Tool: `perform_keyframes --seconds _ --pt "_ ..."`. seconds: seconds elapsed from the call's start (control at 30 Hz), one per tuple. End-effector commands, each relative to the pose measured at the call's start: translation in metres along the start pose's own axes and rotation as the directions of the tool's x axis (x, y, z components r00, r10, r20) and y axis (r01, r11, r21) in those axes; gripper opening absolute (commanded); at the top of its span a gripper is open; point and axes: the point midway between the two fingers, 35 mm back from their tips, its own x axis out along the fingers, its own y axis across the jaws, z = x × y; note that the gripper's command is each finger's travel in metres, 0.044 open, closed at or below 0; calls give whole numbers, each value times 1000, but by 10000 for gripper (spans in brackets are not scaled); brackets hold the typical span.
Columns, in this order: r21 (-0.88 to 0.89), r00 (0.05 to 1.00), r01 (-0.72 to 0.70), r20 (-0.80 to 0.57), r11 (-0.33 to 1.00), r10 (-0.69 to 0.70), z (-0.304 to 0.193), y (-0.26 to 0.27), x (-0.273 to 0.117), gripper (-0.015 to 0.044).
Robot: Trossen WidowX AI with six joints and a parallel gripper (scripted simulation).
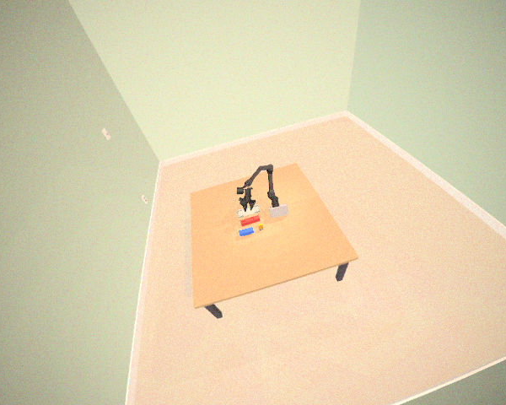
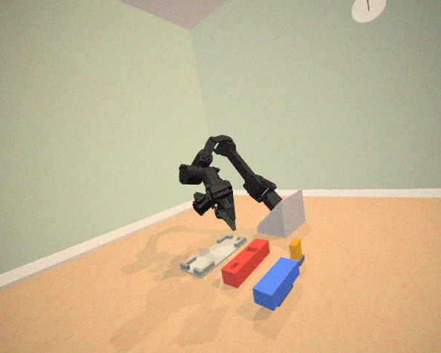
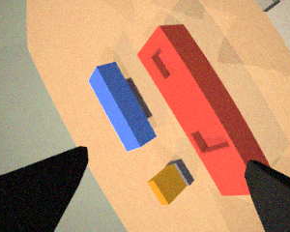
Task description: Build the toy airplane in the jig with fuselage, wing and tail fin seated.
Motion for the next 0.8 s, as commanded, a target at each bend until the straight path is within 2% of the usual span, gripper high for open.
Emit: perform_keyframes --seconds 0.0,0.2,0.33,0.67,0.77 --pt "-223 972 224 -19 949 -234 -11 15 13 440" --pt "-494 851 487 82 721 -519 -20 32 22 440" --pt "-609 760 589 194 531 -621 -24 46 25 440" --pt "-614 755 593 200 521 -624 -24 46 27 440" --pt "-613 755 594 201 521 -624 -17 26 51 440"
